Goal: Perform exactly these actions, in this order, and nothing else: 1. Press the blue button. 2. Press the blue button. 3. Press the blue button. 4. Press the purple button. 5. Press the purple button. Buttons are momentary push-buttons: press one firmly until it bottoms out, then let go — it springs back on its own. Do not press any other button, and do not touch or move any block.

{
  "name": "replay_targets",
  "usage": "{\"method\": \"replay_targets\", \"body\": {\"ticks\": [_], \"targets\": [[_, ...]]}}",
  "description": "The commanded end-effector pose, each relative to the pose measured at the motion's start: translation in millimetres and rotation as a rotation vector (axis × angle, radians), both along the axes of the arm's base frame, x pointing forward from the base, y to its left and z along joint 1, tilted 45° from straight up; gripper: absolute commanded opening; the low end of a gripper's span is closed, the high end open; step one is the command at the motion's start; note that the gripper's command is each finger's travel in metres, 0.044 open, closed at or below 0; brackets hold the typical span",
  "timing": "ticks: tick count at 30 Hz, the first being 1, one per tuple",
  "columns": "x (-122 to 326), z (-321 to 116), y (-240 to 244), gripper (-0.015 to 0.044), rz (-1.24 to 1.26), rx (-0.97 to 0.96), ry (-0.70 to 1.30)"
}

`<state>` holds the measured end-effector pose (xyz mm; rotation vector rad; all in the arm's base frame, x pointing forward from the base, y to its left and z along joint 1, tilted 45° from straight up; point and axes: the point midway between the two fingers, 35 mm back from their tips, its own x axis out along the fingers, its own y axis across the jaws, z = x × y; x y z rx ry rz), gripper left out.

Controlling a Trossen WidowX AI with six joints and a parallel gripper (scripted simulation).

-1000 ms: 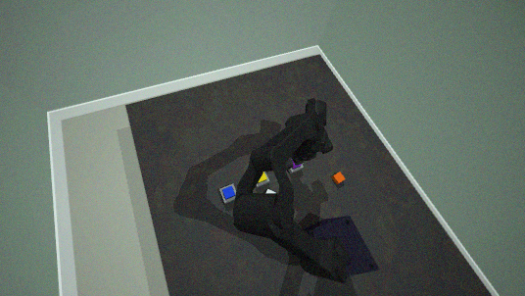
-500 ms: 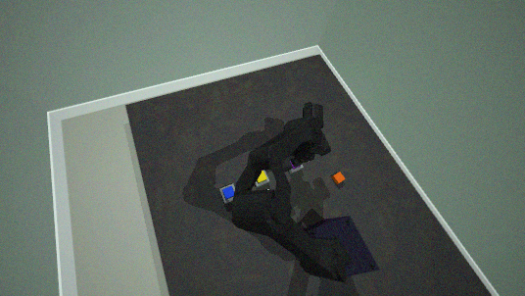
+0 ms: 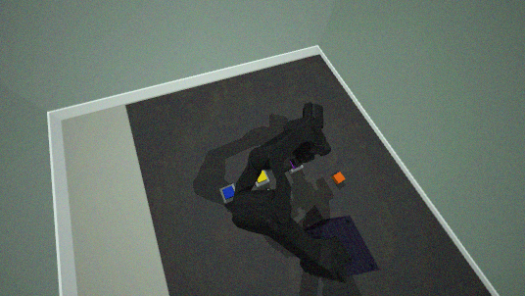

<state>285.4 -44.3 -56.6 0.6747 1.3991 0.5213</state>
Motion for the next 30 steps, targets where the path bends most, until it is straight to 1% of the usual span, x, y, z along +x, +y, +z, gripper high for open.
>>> {"method": "replay_targets", "body": {"ticks": [1, 6, 11, 30], "targets": [[-2, -1, 3, 0.0020, 0.001, 0.007, 0.010], [-2, -1, 3, 0.0020, 0.001, 0.007, 0.010], [-6, 22, -20, 0.0020, 0.001, 0.006, 0.010], [-3, 6, -5, 0.0020, 0.001, 0.006, 0.010]]}}
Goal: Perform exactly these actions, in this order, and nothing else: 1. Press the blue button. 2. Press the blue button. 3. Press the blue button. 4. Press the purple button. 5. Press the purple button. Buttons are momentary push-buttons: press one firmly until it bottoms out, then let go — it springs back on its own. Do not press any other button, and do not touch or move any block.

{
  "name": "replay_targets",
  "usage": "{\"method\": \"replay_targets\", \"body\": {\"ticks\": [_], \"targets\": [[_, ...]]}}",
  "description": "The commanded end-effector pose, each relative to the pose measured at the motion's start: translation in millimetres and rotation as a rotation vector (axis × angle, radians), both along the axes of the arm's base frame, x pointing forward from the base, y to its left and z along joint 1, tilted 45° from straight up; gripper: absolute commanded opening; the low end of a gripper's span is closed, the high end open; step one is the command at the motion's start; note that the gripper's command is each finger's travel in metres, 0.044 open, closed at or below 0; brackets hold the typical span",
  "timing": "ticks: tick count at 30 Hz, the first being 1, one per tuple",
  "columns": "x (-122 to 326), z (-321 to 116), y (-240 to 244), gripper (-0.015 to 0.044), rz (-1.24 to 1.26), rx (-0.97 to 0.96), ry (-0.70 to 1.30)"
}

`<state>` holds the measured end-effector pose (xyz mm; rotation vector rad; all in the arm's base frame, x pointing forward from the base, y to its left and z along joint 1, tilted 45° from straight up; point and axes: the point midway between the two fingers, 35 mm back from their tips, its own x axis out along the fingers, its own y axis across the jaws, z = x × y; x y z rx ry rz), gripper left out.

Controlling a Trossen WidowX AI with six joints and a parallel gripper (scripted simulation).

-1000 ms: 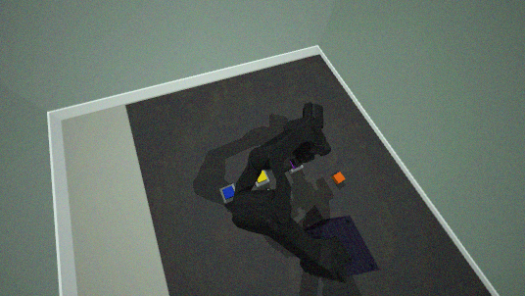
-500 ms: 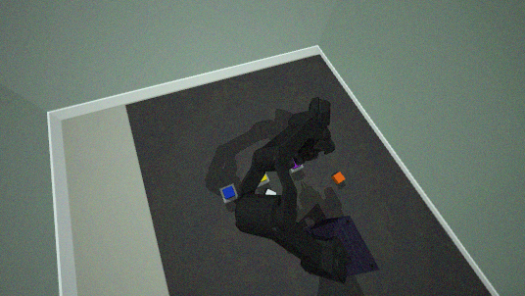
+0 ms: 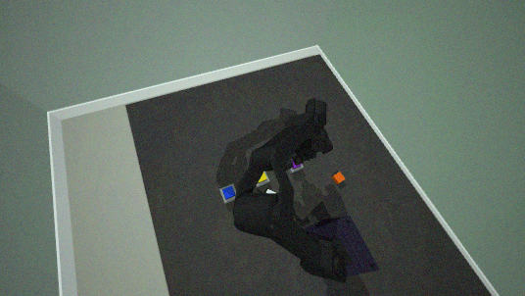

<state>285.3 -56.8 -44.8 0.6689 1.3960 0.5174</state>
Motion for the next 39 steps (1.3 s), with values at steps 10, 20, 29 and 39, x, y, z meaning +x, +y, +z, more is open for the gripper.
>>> {"method": "replay_targets", "body": {"ticks": [10, 20, 29, 39], "targets": [[-2, -13, 15, 0.0020, 0.002, 0.013, 0.014], [-2, -13, 15, 0.0020, 0.002, 0.013, 0.014], [-2, -13, 15, 0.0020, 0.002, 0.013, 0.014], [-3, 3, -1, 0.0020, 0.001, 0.009, 0.011]]}}
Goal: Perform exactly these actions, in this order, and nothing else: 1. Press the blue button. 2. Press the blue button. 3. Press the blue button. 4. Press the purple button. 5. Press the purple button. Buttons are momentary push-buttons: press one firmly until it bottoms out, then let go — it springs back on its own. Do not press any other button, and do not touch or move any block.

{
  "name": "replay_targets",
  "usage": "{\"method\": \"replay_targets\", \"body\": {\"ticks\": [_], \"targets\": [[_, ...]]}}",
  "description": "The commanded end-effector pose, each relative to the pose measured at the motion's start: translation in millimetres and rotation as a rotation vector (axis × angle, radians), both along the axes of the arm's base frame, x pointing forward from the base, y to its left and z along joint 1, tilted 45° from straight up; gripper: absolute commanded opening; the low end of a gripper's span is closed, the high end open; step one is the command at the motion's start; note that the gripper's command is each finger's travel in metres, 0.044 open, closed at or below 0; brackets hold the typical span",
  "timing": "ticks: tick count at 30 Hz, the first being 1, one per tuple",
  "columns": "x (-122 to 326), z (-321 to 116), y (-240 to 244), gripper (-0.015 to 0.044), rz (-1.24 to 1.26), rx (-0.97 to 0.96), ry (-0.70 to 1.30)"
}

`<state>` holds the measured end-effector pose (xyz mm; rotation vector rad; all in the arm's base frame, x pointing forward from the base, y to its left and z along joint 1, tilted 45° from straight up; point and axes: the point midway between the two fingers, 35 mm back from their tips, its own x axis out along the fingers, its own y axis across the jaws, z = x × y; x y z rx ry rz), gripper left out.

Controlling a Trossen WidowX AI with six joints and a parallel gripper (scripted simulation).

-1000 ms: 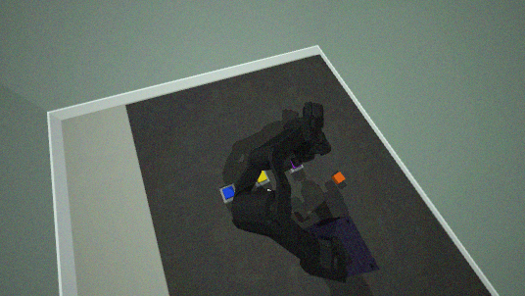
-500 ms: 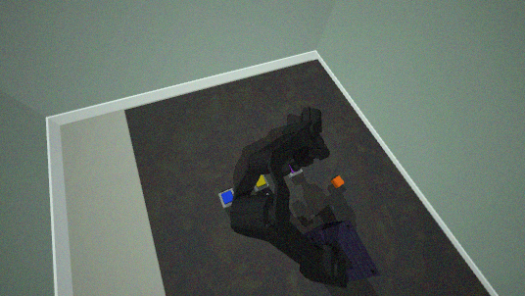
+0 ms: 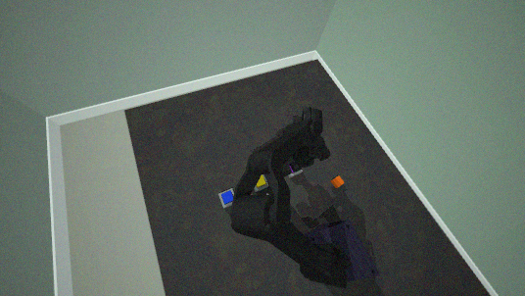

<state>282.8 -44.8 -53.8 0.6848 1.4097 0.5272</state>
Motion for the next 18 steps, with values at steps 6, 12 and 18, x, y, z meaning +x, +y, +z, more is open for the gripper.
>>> {"method": "replay_targets", "body": {"ticks": [6, 12, 18], "targets": [[-2, 22, -19, 0.0046, -0.002, -0.005, -0.002], [14, 104, 25, 0.0204, -0.006, -0.022, 0.002], [-3, 188, 82, 0.0361, -0.006, -0.014, 0.001]]}}
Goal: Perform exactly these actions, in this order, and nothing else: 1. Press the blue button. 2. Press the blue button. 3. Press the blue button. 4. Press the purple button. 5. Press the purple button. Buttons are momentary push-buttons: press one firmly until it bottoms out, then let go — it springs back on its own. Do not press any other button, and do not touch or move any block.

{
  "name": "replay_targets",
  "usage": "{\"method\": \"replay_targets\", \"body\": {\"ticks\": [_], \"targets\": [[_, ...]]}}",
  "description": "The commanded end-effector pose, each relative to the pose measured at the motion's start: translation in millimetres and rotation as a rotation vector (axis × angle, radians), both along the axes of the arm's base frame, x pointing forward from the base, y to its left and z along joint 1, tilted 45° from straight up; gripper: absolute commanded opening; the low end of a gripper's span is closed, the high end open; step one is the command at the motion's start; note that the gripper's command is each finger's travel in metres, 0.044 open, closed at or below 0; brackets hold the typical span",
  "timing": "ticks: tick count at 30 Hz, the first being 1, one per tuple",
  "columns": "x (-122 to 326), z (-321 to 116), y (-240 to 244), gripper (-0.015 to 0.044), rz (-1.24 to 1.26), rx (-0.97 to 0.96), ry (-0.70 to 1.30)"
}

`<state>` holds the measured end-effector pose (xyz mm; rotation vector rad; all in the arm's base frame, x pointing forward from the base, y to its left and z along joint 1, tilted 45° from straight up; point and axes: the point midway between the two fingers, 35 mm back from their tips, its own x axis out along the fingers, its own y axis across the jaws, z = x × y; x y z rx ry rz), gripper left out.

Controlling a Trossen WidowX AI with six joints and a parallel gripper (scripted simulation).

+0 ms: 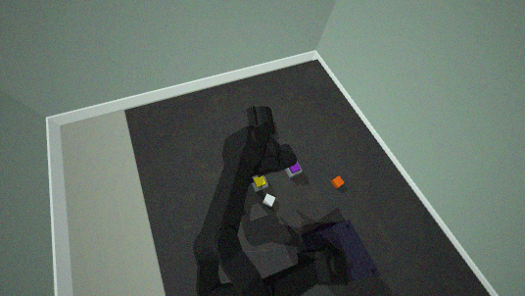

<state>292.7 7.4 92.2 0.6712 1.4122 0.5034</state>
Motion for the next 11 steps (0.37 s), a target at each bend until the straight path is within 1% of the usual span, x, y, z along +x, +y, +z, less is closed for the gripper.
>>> {"method": "replay_targets", "body": {"ticks": [1, 2, 5, 11], "targets": [[-19, 55, 39, 0.0387, 0.002, 0.014, -0.001], [-26, 68, 48, 0.0400, 0.003, 0.018, -0.001], [-43, 92, 66, 0.0400, 0.006, 0.029, -0.001], [-43, 93, 66, 0.0400, 0.006, 0.029, -0.001]]}}
